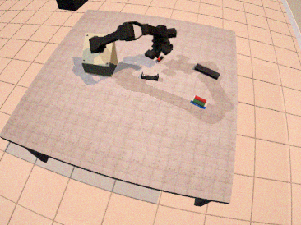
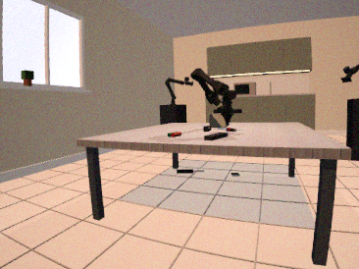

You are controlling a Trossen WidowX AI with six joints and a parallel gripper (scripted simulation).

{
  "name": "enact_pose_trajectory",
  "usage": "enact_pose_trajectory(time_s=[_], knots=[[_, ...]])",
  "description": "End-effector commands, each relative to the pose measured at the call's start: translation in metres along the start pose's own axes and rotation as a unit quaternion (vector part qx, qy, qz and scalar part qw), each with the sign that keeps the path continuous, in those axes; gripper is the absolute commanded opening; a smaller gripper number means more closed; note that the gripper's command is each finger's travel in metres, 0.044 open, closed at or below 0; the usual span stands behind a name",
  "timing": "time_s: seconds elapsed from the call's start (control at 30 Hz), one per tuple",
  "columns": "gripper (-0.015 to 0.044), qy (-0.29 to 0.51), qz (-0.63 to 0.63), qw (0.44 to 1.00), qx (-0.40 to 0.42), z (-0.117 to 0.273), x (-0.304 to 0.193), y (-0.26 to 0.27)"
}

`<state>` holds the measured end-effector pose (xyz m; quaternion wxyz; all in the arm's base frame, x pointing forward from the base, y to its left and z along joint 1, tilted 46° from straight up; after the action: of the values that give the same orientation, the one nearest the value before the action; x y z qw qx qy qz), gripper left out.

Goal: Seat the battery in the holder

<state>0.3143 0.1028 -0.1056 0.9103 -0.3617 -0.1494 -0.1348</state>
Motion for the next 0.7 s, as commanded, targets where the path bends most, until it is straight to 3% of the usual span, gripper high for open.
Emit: enact_pose_trajectory(time_s=[0.0, 0.3, 0.67], knots=[[0.0, 0.002, 0.0, 1.0, 0.001, 0.0, -0.002, 0.006], [0.0, 0.003, 0.0, 1.0, 0.002, 0.078, -0.002, 0.007], [0.0, 0.001, 0.003, 1.0, 0.0, 0.077, -0.002, 0.007]])
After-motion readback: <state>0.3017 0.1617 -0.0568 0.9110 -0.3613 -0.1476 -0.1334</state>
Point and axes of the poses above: the point midway between the two fingers, 35 mm back from their tips, its own z axis back along the fingers, its own y axis across the jaws, x = y × z, the point moved 4 cm from there along z, back along the fingers, and after that the axes turned 5 degrees about -z, right-handed, at the moved point
